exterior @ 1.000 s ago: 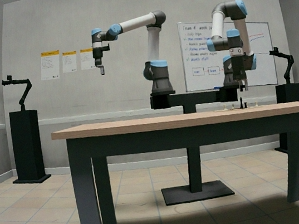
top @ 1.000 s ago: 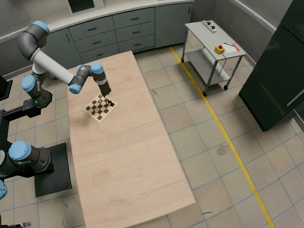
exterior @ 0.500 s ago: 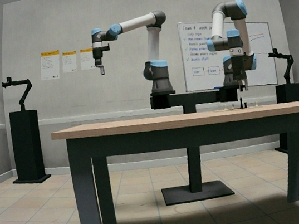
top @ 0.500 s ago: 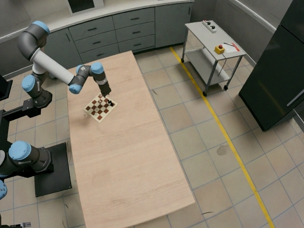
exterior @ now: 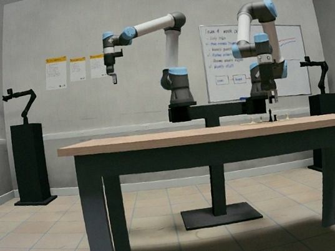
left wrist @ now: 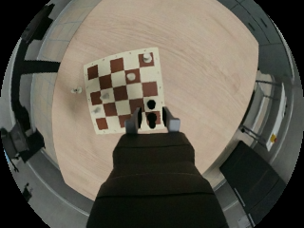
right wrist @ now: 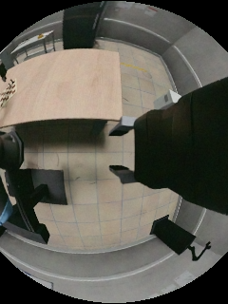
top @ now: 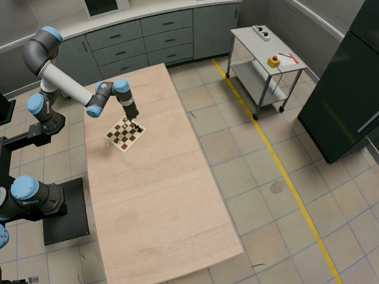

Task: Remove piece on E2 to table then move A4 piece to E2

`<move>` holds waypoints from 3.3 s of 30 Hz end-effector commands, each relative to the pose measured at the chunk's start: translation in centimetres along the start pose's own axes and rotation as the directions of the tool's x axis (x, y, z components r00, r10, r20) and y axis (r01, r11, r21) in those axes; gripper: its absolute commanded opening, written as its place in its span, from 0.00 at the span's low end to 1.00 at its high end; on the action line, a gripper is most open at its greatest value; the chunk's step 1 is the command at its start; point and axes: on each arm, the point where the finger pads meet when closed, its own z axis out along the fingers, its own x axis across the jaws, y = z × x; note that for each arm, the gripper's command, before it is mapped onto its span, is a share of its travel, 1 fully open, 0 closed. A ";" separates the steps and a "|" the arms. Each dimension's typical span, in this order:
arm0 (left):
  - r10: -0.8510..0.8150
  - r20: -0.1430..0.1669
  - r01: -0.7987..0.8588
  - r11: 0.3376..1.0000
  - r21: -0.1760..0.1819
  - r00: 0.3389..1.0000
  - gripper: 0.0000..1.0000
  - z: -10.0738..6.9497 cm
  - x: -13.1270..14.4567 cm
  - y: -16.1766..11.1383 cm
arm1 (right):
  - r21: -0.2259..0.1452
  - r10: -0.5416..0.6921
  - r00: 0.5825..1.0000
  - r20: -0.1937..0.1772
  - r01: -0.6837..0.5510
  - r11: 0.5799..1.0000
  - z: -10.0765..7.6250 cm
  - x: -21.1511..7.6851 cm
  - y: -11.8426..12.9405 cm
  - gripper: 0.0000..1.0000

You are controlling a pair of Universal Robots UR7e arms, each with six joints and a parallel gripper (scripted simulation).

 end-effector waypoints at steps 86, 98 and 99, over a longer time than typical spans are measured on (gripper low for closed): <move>0.000 -0.001 0.000 1.000 -0.001 1.000 0.73 7.4 0.0 0.1 | -0.001 0.000 1.000 0.000 0.000 1.000 0.0 0.0 0.0 1.00; 0.000 -0.001 0.000 1.000 -0.001 1.000 0.73 7.9 0.0 0.1 | -0.001 0.000 1.000 0.000 0.000 1.000 0.0 0.0 0.0 1.00; 0.000 -0.001 0.000 1.000 -0.001 1.000 0.73 7.9 0.0 0.1 | -0.001 0.000 1.000 0.000 0.000 1.000 0.0 0.0 0.0 1.00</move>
